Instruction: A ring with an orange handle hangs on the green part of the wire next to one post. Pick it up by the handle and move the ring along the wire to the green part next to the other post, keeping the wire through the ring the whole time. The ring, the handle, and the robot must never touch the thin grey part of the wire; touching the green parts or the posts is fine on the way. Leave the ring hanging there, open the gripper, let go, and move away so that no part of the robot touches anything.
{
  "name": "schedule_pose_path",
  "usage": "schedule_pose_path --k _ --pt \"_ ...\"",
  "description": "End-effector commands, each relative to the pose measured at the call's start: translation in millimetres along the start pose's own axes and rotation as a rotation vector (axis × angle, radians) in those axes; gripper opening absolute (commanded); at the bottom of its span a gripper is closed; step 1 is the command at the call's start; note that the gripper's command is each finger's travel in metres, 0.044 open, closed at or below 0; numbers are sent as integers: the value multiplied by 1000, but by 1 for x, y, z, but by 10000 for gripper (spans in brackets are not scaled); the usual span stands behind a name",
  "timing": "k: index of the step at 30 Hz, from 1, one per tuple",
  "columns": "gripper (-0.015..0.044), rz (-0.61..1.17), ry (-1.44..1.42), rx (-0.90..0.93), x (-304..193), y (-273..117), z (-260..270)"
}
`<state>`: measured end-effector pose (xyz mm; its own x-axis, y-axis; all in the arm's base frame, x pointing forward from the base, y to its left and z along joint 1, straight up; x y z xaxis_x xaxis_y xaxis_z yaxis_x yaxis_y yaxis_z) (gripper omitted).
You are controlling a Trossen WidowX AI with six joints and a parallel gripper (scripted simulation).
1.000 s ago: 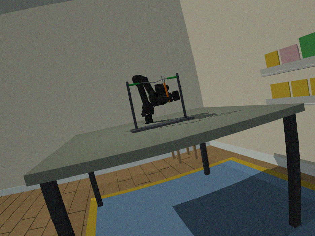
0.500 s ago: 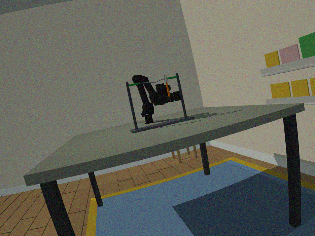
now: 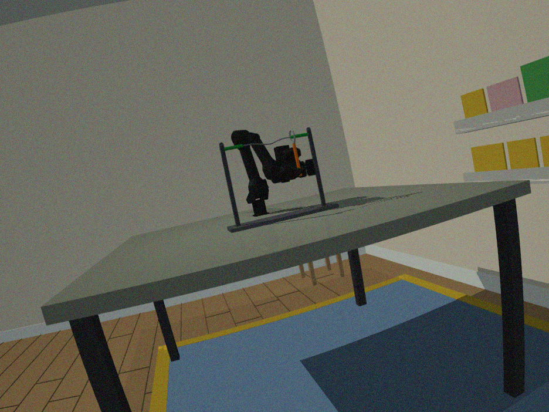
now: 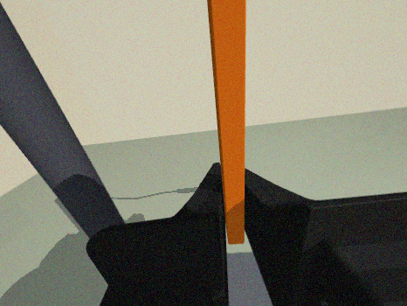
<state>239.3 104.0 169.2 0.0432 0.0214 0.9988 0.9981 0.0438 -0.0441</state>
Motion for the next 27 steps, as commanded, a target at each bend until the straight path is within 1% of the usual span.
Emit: schedule_pose_path --k 1,13,27 --pt "-150 1 -4 -4 0 1 3" --pt "-150 0 -3 -1 -1 1 13" --pt "-150 0 -4 -1 -17 2 13"
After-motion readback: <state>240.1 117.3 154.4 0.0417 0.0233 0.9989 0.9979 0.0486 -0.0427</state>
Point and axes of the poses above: the point midway between the two fingers, 35 mm back from their tips, its own y axis out along the fingers, its own z axis across the jaws, x = y × z, the point moved 9 cm from there along -y, back along the fingers, and after that the axes turned 2 degrees about -y, right-handed, at the moved point
